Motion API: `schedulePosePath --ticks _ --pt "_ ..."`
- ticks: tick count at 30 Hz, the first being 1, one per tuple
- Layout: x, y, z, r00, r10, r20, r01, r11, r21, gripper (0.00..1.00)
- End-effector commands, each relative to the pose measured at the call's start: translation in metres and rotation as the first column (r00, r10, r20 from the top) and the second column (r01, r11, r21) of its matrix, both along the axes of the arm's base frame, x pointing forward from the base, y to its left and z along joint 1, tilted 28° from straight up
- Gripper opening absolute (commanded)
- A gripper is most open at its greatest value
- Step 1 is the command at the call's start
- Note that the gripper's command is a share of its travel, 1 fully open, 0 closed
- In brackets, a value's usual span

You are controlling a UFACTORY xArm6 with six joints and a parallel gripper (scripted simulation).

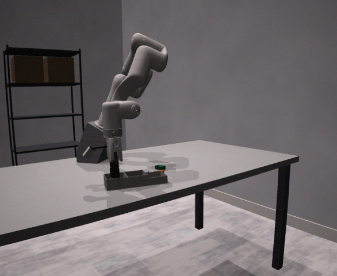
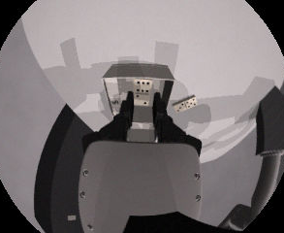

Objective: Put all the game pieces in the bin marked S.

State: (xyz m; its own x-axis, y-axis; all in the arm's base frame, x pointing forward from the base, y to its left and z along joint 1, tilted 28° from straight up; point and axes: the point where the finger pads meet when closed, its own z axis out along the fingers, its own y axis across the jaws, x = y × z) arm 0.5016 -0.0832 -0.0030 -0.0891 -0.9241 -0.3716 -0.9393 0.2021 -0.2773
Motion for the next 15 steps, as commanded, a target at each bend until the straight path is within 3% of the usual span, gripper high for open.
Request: schedulePosePath --ticks 1,15 --pt "-0.001 -0.003 0.006 1.0 -0.001 0.003 0.001 1.0 -0.001 0.31" --pt "-0.009 -0.01 0.027 1.0 -0.001 0.003 0.001 1.0 -0.001 0.31"
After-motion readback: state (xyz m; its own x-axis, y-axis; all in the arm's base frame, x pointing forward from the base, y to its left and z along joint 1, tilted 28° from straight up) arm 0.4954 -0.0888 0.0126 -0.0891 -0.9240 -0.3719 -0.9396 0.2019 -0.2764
